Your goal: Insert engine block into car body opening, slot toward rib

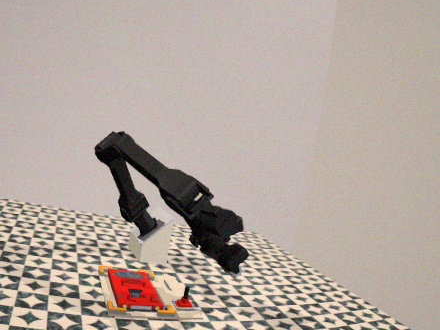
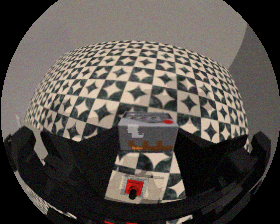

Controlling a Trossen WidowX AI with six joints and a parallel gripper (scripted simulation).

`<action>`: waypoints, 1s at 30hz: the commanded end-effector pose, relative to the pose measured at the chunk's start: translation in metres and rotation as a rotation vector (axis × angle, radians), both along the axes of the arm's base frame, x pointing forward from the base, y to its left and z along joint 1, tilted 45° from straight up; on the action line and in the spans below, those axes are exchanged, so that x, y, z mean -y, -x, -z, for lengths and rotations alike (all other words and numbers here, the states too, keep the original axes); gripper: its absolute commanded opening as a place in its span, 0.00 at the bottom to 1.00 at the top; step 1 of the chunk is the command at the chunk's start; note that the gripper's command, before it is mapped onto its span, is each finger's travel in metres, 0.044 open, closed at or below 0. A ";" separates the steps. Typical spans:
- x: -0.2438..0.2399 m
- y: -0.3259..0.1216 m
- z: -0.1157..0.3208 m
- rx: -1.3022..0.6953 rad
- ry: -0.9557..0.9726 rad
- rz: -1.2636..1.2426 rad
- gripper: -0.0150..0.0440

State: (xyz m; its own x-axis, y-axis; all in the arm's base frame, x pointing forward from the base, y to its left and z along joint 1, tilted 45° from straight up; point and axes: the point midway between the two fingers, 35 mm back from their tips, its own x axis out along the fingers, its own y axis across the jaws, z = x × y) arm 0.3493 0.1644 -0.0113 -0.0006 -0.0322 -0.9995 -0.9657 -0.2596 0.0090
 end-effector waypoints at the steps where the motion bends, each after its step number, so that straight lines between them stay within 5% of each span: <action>1: 0.007 -0.002 0.002 -0.015 -0.064 0.000 0.25; 30: 0.060 -0.016 0.053 -0.025 -0.108 0.000 0.25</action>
State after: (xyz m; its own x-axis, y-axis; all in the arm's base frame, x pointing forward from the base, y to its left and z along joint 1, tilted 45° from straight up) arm 0.3653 0.1069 -0.0582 -0.0214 0.0696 -0.9973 -0.9677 -0.2519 0.0032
